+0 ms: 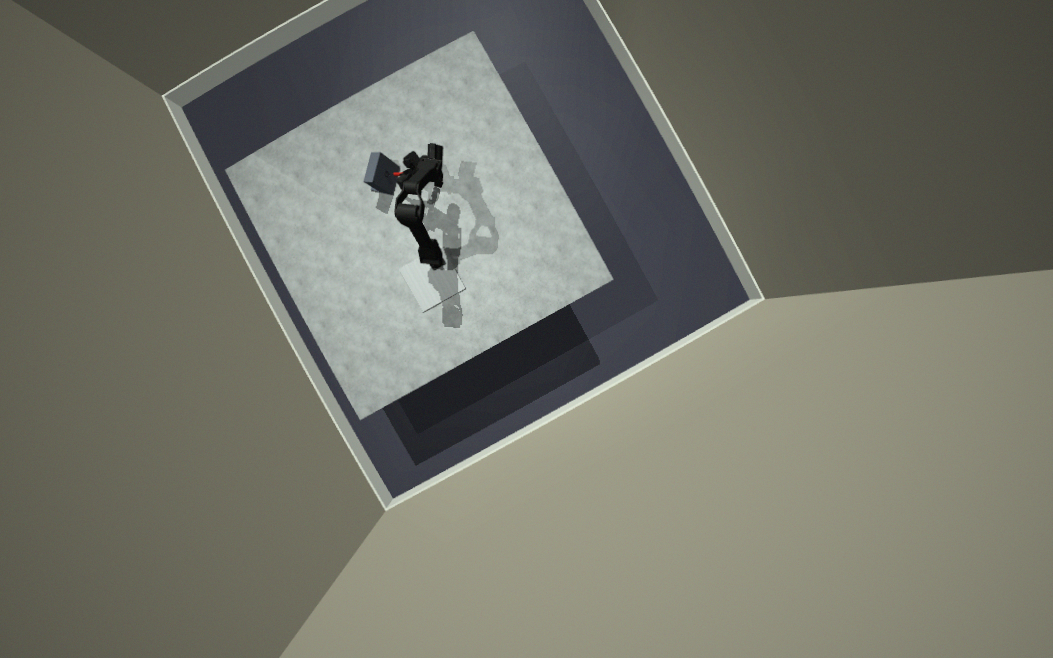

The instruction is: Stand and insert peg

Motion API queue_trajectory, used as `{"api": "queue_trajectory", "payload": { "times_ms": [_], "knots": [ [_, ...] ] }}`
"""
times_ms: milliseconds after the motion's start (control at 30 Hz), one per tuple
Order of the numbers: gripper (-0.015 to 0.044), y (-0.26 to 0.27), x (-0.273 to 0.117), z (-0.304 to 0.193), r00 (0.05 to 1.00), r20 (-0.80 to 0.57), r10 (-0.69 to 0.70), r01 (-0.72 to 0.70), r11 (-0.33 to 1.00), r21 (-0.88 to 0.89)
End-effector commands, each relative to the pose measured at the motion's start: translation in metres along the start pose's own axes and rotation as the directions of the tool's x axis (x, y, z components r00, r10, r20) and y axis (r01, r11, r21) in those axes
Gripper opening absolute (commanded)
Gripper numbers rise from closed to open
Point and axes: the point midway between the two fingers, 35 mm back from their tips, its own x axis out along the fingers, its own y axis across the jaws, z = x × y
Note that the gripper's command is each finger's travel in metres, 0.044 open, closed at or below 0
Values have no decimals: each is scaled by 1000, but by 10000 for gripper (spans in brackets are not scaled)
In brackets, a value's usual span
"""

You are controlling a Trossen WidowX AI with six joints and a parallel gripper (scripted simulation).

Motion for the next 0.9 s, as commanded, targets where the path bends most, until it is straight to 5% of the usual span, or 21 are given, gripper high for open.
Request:
{"api": "queue_trajectory", "payload": {
  "times_ms": [0, 867],
  "knots": [
    [0, 1, 4, -1, 1000, 12, 11, -11, 1000, 6],
    [0, 1, 26, 1, 998, 45, 33, -33, 999, -7]
  ]
}}
